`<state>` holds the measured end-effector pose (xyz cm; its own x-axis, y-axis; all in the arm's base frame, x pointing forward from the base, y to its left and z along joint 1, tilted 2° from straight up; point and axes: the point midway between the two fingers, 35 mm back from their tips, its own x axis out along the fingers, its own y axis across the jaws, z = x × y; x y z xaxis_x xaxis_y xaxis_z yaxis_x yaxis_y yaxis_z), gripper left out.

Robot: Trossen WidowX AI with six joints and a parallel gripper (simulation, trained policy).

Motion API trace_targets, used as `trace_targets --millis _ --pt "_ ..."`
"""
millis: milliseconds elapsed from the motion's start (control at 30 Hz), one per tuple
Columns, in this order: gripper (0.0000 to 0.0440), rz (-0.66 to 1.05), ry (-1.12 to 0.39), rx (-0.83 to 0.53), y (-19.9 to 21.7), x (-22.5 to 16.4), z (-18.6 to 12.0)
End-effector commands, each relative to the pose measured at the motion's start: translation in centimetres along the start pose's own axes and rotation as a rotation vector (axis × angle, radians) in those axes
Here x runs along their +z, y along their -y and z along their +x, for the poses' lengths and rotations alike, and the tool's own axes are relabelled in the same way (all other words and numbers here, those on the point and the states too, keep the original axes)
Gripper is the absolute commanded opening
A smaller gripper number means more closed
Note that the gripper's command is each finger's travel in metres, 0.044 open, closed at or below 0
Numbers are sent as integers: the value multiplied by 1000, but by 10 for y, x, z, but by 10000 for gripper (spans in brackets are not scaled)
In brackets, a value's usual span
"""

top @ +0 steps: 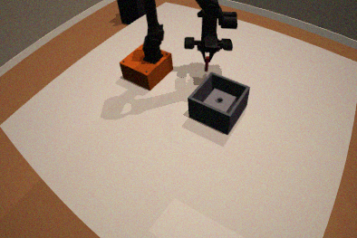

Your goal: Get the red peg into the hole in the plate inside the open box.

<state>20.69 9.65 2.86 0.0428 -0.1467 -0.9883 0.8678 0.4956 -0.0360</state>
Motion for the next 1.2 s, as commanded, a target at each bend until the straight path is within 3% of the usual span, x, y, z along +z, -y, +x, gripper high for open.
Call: trace_targets --millis 0,700,1167 --pt "0 -34 35 24 -4 10 -14" --pt "0 -105 175 94 -27 83 -69" --pt "0 -50 183 84 -30 146 -80"
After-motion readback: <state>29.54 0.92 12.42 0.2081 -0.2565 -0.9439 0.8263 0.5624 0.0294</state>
